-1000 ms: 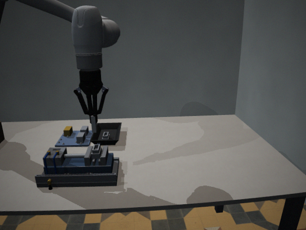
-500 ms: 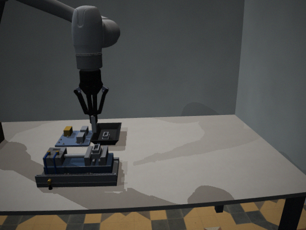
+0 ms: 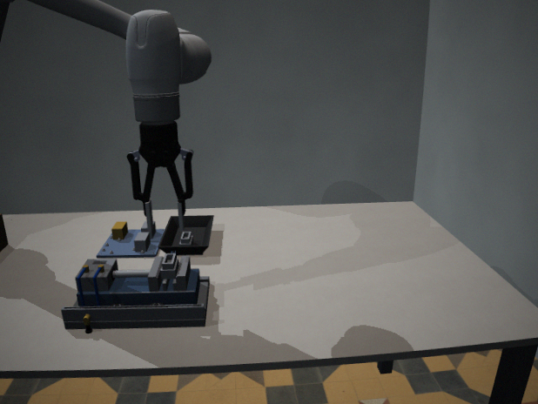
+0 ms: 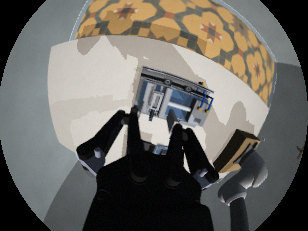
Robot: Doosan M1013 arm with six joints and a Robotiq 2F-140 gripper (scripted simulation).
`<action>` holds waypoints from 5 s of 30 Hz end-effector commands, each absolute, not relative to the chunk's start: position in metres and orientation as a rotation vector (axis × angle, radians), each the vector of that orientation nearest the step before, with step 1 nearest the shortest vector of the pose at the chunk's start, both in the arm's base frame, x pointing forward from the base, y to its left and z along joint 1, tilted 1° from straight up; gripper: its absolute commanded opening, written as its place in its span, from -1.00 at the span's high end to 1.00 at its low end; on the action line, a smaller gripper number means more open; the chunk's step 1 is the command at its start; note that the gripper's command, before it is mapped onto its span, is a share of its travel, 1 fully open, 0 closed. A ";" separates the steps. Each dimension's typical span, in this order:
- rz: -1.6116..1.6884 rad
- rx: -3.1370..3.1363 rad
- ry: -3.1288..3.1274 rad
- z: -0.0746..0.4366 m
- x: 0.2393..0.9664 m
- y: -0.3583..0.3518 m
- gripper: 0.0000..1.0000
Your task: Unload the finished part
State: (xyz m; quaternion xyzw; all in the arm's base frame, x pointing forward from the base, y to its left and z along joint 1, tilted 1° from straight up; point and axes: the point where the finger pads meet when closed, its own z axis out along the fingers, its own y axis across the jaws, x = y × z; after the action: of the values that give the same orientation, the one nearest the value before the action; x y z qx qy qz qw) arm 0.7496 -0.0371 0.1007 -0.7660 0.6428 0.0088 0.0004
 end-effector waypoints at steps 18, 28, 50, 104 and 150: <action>0.028 -2.406 2.019 0.101 0.750 -0.037 0.20; 0.028 -2.406 2.019 0.101 0.750 -0.037 0.20; 0.028 -2.406 2.019 0.084 0.749 -0.037 0.20; 0.028 -2.406 2.019 0.038 0.749 -0.036 0.20; 0.028 -2.406 2.019 0.036 0.749 -0.036 0.20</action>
State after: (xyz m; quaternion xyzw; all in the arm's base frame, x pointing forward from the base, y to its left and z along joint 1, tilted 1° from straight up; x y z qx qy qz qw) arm 0.7488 -0.0364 0.0354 -0.7660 0.6428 0.0088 0.0004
